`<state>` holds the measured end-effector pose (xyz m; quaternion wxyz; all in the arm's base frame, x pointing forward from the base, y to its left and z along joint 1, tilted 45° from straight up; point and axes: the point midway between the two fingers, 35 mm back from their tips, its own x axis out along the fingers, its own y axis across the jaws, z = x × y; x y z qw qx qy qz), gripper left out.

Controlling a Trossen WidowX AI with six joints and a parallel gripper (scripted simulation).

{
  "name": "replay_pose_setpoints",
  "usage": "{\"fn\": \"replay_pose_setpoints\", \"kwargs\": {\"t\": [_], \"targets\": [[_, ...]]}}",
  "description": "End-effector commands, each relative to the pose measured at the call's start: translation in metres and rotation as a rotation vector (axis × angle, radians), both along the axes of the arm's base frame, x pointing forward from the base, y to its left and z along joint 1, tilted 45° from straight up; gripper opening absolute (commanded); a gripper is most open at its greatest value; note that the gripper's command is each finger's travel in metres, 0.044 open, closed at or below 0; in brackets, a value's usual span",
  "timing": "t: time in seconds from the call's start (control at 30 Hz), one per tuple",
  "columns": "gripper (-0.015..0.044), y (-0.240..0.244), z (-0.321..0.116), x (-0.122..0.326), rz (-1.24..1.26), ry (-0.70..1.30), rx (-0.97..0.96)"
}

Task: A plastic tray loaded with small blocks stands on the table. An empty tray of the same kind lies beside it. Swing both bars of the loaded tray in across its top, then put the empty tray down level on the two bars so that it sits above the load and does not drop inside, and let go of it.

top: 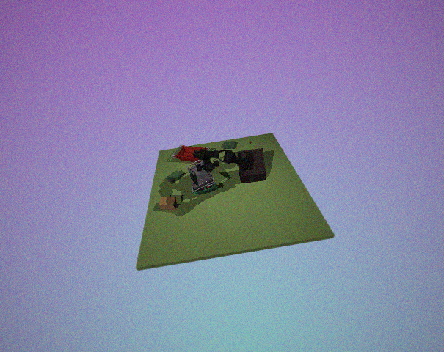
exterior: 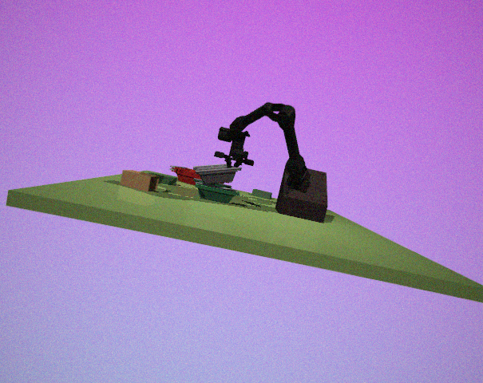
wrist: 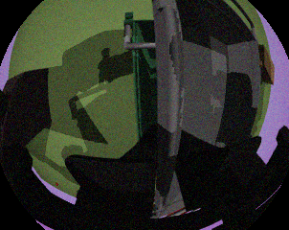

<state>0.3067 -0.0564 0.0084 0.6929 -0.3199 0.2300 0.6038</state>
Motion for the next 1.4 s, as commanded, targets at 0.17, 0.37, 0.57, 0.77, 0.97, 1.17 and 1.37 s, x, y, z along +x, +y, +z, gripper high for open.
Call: {"fn": "replay_pose_setpoints", "kwargs": {"t": [0.17,0.37,0.57,0.77,0.97,1.17,1.37], "targets": [[0.0000,0.0047,-0.0024,-0.0032,0.012,0.019,-0.001],[0.0000,0.0026,-0.0022,-0.0014,0.003,0.005,0.000],[0.0000,0.0099,-0.0084,-0.0055,0.011,0.018,0.000],[0.0000,0.0101,-0.0086,-0.0057,0.012,0.019,0.000],[0.0000,0.0101,-0.0086,-0.0057,0.012,0.019,0.000],[0.0000,0.0101,-0.0086,-0.0057,0.012,0.019,0.000],[0.0000,0.0101,-0.0086,-0.0057,0.012,0.019,0.000]]}}
